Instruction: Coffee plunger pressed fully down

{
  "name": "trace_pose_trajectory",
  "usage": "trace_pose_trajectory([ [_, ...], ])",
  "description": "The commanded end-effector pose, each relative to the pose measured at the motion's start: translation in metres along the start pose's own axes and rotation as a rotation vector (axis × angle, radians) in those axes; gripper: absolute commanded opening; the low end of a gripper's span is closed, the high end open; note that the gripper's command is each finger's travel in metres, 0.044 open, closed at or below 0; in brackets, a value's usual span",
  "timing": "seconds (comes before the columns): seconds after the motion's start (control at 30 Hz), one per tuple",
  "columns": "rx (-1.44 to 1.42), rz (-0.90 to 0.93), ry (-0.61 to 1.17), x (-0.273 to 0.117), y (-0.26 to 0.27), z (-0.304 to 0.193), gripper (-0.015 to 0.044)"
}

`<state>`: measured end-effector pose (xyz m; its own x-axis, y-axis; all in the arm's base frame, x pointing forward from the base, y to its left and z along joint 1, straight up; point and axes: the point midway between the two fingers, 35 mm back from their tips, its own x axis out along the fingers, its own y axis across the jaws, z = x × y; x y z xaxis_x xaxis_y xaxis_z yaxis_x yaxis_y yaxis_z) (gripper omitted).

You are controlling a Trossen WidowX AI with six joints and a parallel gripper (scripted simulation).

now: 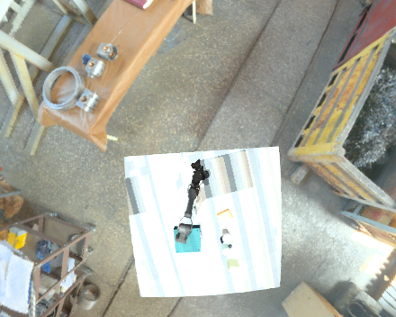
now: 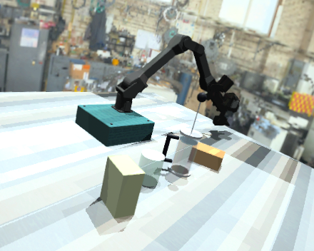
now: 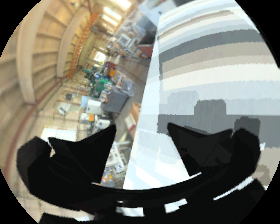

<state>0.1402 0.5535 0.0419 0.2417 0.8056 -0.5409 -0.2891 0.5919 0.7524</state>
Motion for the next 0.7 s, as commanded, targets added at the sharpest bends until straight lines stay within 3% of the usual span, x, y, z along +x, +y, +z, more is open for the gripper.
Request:
trace_pose_trajectory([
  [0.0, -0.001, -0.001, -0.004, -0.001, 0.0, 0.003, 0.0426],
  [0.13, -0.009, -0.019, -0.037, -0.013, -0.004, 0.03, 0.044],
  [0.33, -0.06, -0.084, -0.153, -0.062, -0.018, 0.115, 0.044],
  [0.67, -0.165, -0.248, -0.338, -0.183, -0.07, 0.238, 0.044],
])
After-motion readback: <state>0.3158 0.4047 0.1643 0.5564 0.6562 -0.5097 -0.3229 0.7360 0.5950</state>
